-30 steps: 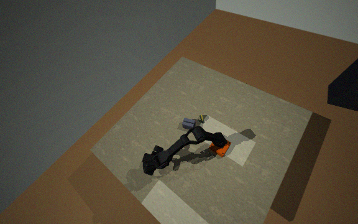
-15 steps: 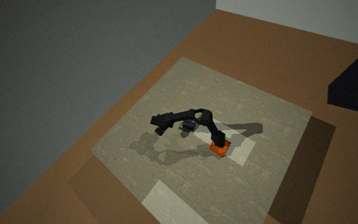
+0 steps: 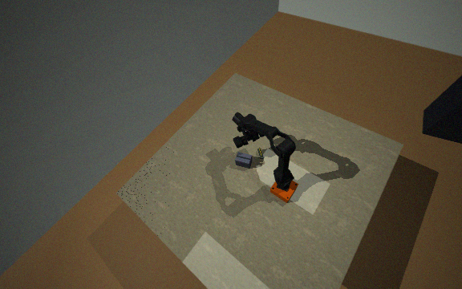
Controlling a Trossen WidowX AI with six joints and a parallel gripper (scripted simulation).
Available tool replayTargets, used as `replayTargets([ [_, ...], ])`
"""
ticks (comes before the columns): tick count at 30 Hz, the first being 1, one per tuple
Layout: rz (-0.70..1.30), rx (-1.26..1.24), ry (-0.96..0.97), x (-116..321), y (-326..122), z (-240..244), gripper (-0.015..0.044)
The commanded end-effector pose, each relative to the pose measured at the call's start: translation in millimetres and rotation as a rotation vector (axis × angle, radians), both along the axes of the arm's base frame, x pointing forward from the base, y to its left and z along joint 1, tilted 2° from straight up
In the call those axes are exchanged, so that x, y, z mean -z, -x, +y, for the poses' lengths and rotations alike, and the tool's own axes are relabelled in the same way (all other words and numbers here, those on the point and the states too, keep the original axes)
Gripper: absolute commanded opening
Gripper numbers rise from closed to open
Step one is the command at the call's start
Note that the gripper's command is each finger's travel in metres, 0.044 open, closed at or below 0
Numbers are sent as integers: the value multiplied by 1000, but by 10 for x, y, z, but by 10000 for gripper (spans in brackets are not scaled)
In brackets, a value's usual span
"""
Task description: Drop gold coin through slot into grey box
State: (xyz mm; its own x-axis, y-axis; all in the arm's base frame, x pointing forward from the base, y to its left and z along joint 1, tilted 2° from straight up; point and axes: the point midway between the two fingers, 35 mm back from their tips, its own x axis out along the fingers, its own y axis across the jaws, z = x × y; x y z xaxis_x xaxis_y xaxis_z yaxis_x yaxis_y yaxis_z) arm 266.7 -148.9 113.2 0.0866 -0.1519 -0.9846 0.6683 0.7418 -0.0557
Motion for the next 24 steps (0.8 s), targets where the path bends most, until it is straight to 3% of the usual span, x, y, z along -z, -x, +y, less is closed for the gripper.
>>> replayTargets([
  [1,19,100,-87,-19,433,-119,161],
  [10,21,151,-126,-9,630,-102,161],
  [14,21,151,-126,302,614,-113,161],
  [24,21,151,-126,471,609,-135,161],
])
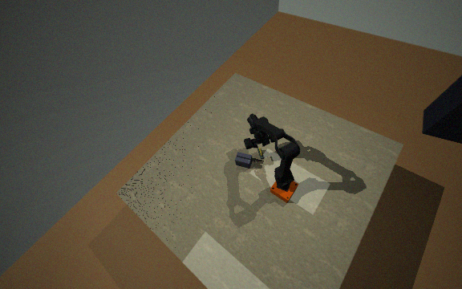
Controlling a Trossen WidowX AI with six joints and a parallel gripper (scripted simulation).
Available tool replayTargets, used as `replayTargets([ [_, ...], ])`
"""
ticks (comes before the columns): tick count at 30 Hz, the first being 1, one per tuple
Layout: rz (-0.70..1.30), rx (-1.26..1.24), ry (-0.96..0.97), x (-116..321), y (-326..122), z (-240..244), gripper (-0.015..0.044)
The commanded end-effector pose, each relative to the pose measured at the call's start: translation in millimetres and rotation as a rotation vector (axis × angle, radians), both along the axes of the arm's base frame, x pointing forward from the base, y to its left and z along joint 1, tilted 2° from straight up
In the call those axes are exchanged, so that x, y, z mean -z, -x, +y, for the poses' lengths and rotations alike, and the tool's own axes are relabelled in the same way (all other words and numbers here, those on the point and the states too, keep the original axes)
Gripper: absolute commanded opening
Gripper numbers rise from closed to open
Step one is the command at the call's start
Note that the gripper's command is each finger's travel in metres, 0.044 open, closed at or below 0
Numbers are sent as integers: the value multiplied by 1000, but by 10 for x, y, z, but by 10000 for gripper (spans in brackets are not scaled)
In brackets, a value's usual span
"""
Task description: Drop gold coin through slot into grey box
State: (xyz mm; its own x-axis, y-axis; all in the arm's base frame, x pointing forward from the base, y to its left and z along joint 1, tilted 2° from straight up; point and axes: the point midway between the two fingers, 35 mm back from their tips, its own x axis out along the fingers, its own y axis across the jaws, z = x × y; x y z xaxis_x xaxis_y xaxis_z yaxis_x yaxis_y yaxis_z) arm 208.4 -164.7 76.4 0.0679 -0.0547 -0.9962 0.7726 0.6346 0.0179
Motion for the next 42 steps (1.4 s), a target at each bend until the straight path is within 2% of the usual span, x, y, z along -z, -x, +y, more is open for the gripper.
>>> replayTargets([
  [1,17,-1,-17,103,26,22,161],
  [42,17,-1,-18,716,0,7,161],
])
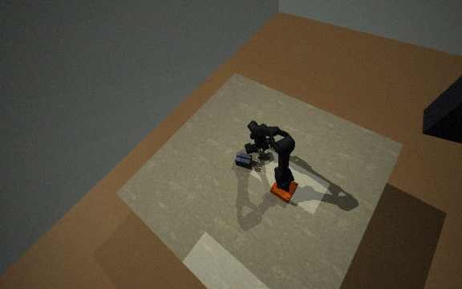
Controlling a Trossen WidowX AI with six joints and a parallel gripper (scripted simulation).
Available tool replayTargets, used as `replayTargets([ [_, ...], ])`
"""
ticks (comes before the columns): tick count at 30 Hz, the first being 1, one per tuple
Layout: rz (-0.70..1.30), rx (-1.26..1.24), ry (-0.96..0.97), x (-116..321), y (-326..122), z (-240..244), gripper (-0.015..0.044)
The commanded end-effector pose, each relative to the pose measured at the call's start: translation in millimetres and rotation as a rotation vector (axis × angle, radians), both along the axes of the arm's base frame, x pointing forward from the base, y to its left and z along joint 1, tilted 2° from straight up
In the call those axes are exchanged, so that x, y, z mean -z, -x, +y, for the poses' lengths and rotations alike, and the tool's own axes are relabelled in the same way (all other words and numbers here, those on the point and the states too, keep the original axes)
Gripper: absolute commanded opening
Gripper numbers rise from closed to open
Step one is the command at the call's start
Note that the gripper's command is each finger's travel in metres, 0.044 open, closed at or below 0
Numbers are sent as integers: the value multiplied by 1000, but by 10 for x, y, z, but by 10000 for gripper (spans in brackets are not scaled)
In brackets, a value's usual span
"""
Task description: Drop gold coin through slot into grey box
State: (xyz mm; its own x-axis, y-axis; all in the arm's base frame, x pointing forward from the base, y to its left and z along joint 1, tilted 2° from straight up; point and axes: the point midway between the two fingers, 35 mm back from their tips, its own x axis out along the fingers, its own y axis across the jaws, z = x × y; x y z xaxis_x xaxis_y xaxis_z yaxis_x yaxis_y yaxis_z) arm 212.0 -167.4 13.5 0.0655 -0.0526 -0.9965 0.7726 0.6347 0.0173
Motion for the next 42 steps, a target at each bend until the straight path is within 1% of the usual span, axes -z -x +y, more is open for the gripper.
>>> replayTargets([
  [1,15,-1,-15,94,36,35,161],
  [8,15,-1,-16,96,36,35,161],
  [14,15,-1,-16,96,36,35,3],
  [24,15,-1,-15,81,34,34,0],
  [42,14,-1,-15,-351,18,22,0],
])
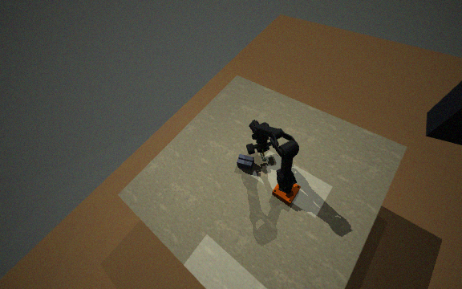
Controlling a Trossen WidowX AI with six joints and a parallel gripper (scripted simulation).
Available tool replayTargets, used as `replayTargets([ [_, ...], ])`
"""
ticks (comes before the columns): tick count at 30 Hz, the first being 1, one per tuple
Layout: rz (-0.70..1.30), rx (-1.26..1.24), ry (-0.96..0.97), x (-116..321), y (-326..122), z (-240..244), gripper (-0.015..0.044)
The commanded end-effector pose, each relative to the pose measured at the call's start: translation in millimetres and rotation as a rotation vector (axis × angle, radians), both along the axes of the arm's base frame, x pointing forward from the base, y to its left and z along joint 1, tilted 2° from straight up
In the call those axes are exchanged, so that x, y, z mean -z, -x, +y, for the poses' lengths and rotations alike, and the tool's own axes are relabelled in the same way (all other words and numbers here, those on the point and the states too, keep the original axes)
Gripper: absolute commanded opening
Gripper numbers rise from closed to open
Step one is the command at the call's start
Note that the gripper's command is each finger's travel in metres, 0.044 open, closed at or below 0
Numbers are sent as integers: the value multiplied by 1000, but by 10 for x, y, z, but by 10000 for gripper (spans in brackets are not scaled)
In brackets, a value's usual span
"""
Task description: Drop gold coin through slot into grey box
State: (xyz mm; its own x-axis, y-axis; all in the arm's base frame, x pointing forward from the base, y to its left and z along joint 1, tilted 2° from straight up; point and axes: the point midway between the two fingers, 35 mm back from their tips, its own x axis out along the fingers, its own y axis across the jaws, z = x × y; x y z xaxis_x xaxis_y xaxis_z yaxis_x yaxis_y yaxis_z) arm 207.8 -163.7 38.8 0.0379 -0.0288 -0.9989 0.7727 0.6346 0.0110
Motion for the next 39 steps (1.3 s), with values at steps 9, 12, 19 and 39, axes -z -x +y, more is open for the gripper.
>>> replayTargets([
  [9,-14,-1,9,-320,-7,-2,0],
  [12,-14,-1,9,-395,3,6,0],
  [19,-13,-1,9,-569,32,29,0],
  [39,5,-539,33,-620,5,36,0],
])
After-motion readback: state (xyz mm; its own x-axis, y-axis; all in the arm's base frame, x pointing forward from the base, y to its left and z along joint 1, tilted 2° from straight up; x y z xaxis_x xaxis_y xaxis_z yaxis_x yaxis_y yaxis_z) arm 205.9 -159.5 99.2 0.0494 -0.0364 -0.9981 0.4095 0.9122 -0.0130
